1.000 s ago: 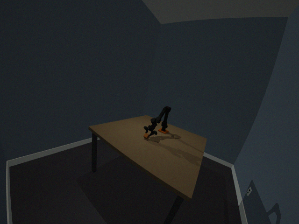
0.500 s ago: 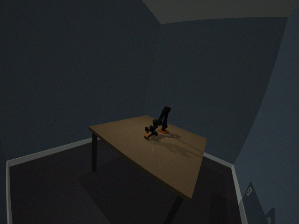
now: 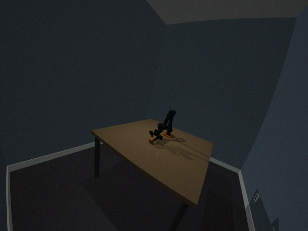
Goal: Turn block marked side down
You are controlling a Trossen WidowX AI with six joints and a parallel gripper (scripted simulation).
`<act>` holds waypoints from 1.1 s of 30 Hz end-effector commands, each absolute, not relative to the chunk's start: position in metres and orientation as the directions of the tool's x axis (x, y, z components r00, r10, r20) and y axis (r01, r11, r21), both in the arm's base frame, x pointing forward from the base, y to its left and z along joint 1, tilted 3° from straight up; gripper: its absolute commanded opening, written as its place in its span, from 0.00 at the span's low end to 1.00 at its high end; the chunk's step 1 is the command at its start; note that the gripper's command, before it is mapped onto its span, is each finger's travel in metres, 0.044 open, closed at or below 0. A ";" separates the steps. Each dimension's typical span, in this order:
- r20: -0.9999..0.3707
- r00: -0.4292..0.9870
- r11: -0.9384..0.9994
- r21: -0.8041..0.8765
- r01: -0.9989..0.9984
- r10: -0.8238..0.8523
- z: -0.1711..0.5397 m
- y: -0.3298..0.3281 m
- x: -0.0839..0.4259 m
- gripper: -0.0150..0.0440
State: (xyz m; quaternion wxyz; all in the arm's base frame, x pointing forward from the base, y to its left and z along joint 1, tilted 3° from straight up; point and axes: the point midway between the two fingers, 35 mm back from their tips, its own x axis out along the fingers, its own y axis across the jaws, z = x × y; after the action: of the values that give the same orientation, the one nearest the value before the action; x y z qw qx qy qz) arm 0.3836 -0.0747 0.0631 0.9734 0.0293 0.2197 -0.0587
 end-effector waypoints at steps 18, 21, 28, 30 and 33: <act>-0.425 0.900 0.991 0.038 0.125 -0.098 0.064 -0.074 0.384 1.00; -0.425 0.900 0.991 0.038 0.125 -0.098 0.064 -0.074 0.384 1.00; -0.425 0.900 0.991 0.038 0.125 -0.098 0.064 -0.074 0.384 1.00; -0.425 0.900 0.991 0.038 0.125 -0.098 0.064 -0.074 0.384 1.00; -0.425 0.900 0.991 0.038 0.125 -0.098 0.064 -0.074 0.384 1.00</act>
State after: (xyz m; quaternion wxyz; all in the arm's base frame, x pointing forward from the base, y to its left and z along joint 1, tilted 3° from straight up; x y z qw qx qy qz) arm 0.3841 -0.0748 0.0642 0.9740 0.0288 0.2168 -0.0587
